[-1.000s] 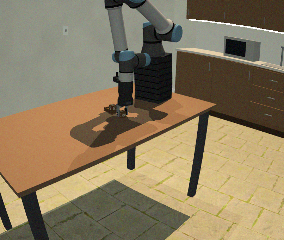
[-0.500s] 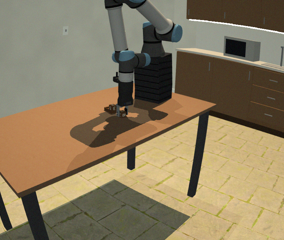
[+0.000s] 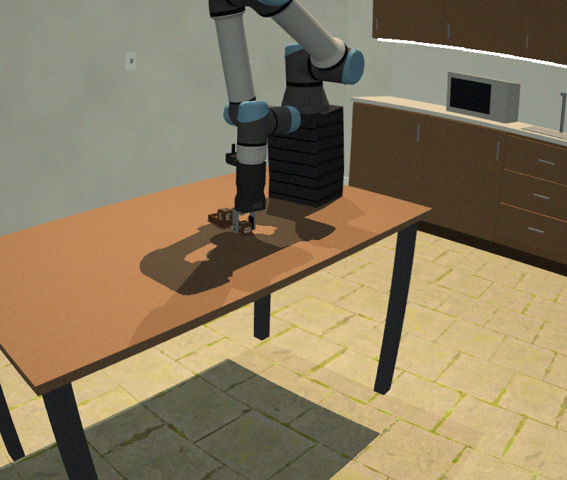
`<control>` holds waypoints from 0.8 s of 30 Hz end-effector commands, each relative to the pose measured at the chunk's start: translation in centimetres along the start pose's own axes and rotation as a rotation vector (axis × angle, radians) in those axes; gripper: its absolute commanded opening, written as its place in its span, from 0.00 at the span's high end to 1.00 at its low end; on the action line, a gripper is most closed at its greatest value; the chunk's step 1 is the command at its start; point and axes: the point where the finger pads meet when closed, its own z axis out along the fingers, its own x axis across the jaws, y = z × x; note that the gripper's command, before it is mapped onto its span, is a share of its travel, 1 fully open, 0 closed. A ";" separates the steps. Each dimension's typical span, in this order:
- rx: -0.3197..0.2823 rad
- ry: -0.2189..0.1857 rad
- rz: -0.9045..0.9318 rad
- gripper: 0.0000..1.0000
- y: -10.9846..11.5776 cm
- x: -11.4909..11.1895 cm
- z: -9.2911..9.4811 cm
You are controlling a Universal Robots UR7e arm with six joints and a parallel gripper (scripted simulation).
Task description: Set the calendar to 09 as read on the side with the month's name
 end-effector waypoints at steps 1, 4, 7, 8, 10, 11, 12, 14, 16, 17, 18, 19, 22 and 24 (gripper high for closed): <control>0.000 -0.001 0.000 0.10 0.0 0.0 0.0; 0.000 -0.001 0.000 0.40 0.0 0.0 0.0; 0.000 -0.001 0.000 0.40 0.0 0.0 0.0; 0.000 -0.001 0.000 0.40 0.0 0.0 0.0; 0.000 -0.001 0.000 0.40 0.0 0.0 0.0; 0.000 -0.001 0.000 0.40 0.0 0.0 0.0; 0.000 -0.001 0.000 0.40 0.0 0.0 0.0; 0.000 -0.001 0.000 0.40 0.0 0.0 0.0; 0.000 -0.001 0.000 0.40 0.0 0.0 0.0; 0.000 -0.001 0.000 0.40 0.0 0.0 0.0; 0.000 -0.001 0.000 0.40 0.0 0.0 0.0; 0.000 -0.001 0.000 0.40 0.0 0.0 0.0; 0.000 -0.001 0.000 0.40 0.0 0.0 0.0; 0.000 -0.001 0.000 0.40 0.0 0.0 0.0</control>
